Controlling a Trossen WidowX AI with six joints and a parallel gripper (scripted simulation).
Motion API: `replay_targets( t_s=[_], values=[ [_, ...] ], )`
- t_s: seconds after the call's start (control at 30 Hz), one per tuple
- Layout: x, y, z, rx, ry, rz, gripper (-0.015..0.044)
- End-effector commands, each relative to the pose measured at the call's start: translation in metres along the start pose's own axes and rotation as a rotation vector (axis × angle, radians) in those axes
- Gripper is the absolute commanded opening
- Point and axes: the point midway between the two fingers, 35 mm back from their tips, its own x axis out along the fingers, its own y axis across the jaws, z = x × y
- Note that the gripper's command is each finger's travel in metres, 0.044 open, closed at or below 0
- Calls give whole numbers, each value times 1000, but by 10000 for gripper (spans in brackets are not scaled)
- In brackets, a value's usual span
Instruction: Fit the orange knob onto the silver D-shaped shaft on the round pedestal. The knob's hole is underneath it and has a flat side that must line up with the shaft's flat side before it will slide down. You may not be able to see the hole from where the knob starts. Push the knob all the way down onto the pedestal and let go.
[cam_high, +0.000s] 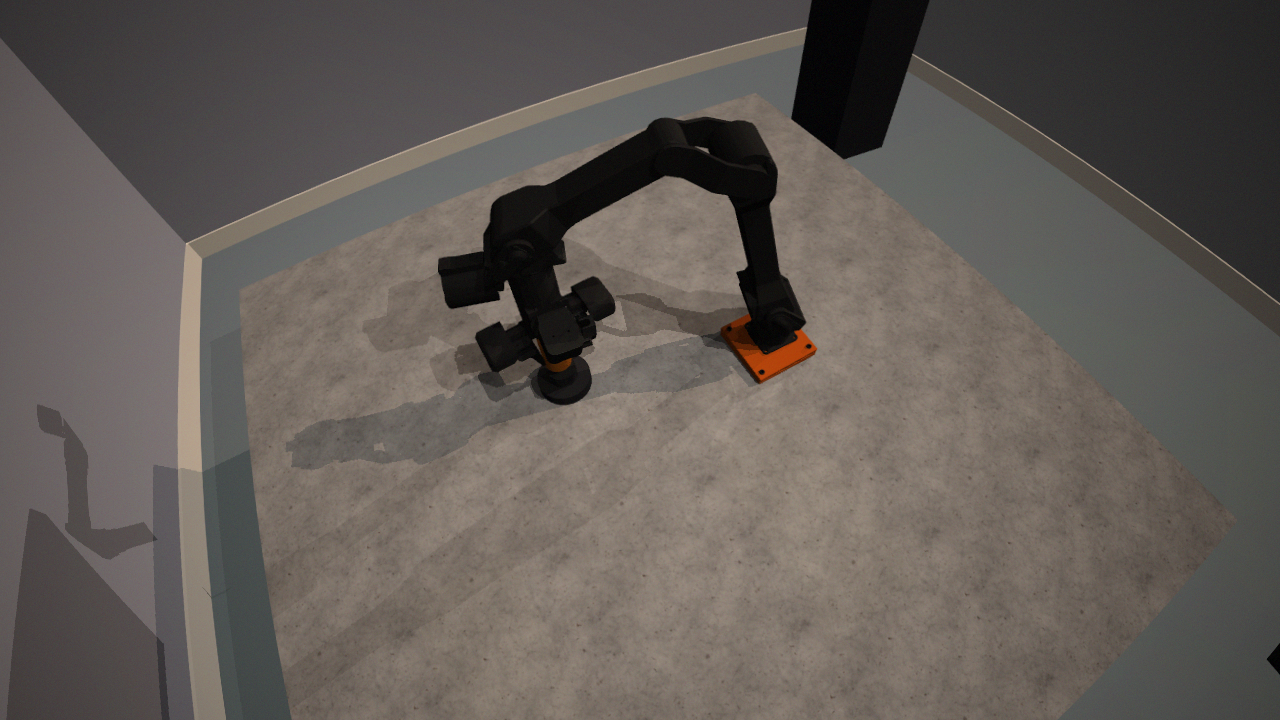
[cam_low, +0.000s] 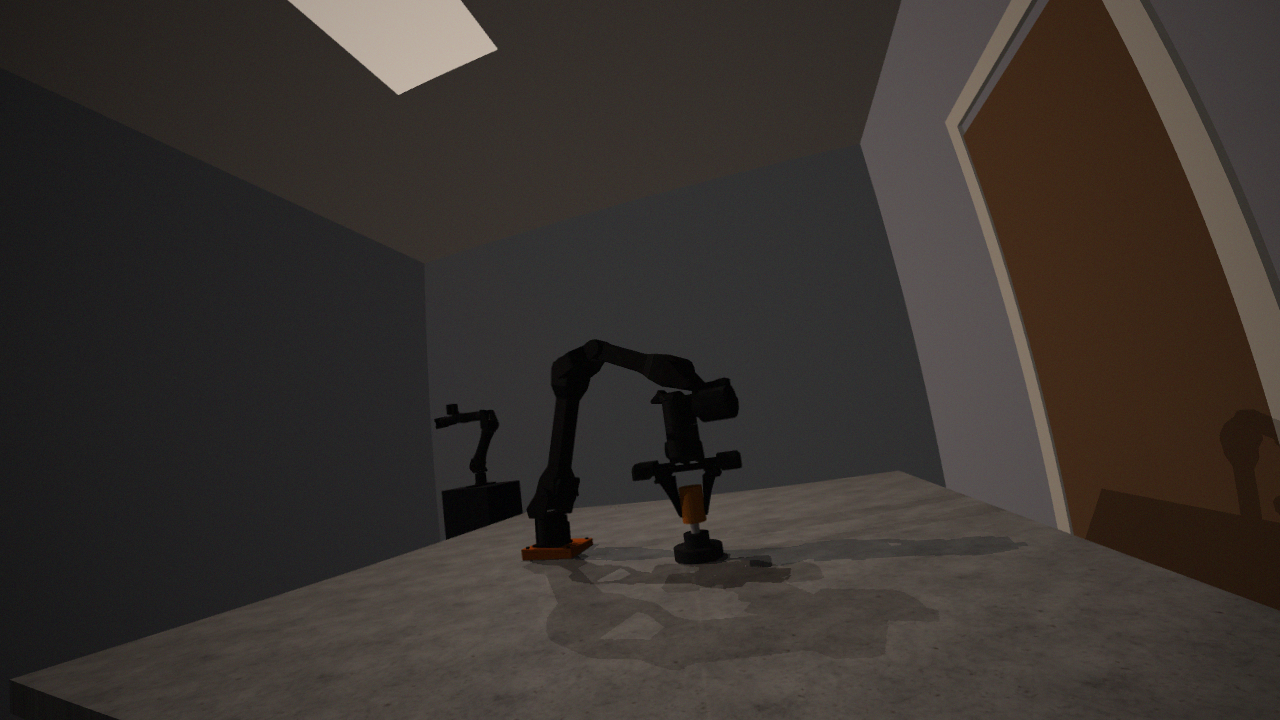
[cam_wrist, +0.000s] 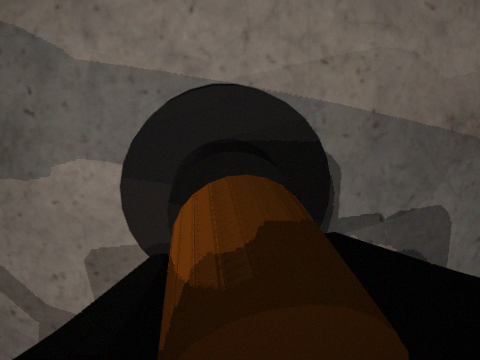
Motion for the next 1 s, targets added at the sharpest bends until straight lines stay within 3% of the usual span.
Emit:
replay_targets(
  t_s=[0.0,0.17,0.97],
  values=[
    [3,1,-1,593,1,-3,0],
    [2,3,0,837,1,-3,0],
    [-2,-1,0,837,1,-3,0]
  ],
)
